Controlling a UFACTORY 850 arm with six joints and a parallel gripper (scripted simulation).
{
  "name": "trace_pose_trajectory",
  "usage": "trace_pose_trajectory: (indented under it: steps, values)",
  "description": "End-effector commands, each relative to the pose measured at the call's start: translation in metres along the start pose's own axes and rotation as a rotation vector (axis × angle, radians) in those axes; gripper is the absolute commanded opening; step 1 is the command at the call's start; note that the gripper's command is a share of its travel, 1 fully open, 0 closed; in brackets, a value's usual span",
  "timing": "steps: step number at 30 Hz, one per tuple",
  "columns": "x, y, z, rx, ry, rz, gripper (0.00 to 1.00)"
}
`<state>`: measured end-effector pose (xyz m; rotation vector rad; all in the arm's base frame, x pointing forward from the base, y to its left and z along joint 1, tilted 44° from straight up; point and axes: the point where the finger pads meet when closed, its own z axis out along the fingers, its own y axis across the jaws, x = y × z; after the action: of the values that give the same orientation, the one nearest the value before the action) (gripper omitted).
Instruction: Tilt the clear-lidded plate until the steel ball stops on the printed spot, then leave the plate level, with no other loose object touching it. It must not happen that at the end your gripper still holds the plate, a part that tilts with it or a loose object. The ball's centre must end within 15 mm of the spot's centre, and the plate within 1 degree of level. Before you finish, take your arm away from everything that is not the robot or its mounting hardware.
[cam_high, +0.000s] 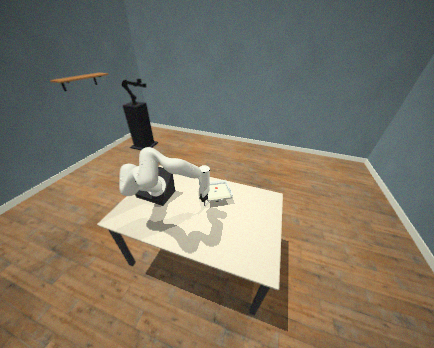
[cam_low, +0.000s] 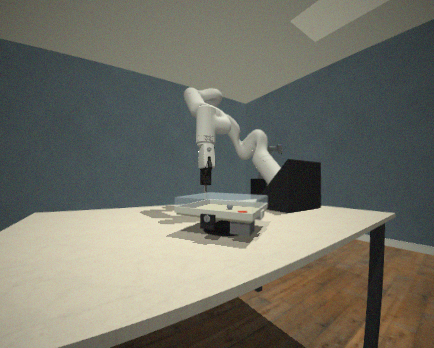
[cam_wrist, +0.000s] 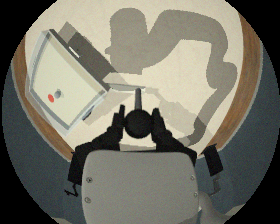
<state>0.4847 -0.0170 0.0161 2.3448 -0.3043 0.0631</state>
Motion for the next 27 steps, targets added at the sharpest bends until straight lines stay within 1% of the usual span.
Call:
trace_pose_trajectory:
  steps: [1,14,27]
  values:
    - [0.0004,-0.0007,-0.0010,0.003,0.001,0.001,0.00]
    - [0.0004,-0.0008,-0.0011,0.003,0.001,0.001,0.00]
    - [0.0011,0.0013,0.0035,0.003,0.001,0.001,0.00]
